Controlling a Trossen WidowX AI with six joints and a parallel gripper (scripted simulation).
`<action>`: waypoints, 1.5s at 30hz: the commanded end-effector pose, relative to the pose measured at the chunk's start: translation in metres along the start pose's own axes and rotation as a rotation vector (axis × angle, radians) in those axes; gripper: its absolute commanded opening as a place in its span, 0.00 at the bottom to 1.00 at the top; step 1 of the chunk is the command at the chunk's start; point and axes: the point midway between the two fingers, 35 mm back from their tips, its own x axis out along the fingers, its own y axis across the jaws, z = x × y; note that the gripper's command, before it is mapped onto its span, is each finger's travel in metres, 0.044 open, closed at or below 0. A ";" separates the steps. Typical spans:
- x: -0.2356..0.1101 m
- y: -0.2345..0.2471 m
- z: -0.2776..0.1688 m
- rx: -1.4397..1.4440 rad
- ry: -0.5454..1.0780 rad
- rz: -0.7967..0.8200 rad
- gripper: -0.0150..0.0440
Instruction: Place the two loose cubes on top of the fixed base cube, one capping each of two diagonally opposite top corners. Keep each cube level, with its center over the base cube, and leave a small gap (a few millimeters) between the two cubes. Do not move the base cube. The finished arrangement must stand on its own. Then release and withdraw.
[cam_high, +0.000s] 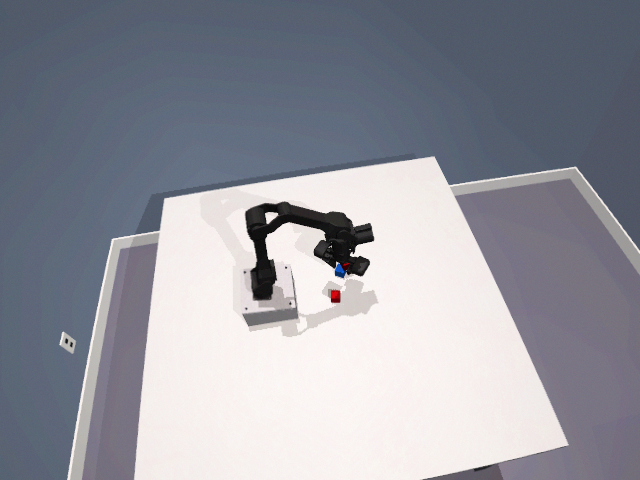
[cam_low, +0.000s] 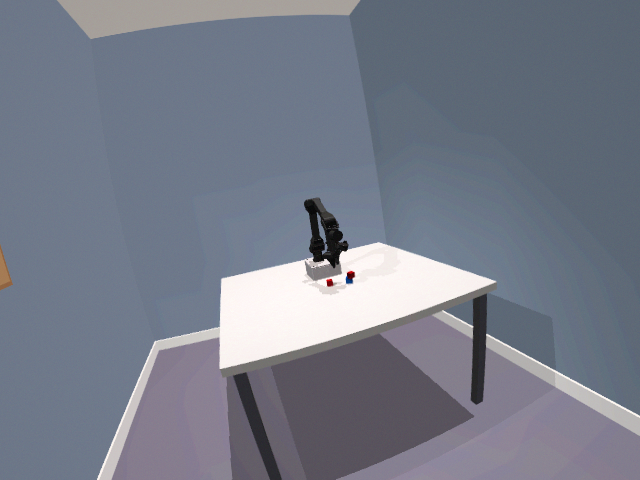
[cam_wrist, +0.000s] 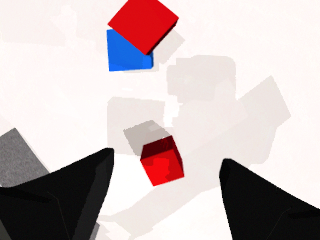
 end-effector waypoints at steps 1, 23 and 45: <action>-0.004 0.000 -0.020 -0.166 0.009 0.005 0.70; 0.047 -0.001 -0.055 -0.478 0.023 -0.001 0.70; 0.076 -0.001 -0.055 -0.478 0.023 -0.001 0.70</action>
